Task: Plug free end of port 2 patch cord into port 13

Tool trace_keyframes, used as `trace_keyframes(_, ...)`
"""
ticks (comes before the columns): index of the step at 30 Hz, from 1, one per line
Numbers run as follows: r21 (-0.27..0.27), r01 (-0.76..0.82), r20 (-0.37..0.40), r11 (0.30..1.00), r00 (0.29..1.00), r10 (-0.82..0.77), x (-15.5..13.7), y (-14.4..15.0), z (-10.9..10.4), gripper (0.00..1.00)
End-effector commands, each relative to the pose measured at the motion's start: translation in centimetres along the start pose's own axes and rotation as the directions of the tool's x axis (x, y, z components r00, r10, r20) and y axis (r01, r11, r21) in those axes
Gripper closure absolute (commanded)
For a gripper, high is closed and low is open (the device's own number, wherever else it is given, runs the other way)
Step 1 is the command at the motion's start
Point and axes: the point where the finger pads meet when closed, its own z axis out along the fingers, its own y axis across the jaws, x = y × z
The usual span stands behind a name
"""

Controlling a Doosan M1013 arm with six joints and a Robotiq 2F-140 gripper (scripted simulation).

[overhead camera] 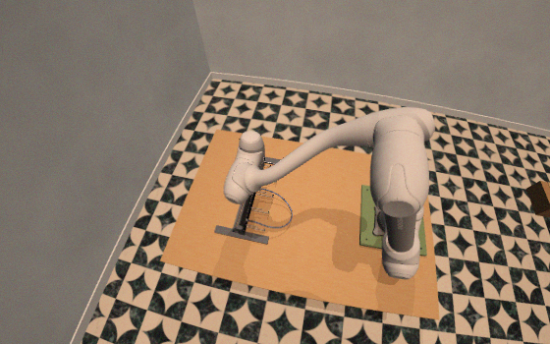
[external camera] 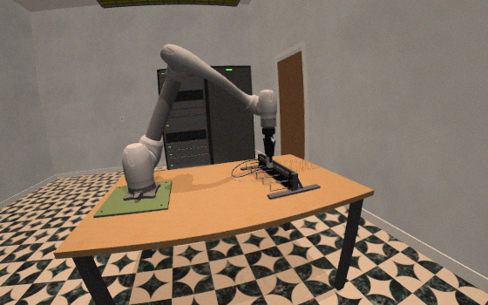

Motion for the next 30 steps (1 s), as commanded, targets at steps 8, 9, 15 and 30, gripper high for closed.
trace_keyframes(8,0.0,0.0,0.004,1.0,1.0,0.0,-0.19,0.0,-0.03,1.0)
trace_keyframes(9,0.0,0.0,0.004,1.0,1.0,0.0,-0.19,0.0,-0.03,1.0)
trace_keyframes(15,0.0,0.0,0.004,1.0,1.0,0.0,-0.19,0.0,-0.03,1.0)
trace_keyframes(30,0.0,0.0,-0.001,1.0,1.0,0.0,-0.34,0.0,-0.04,1.0)
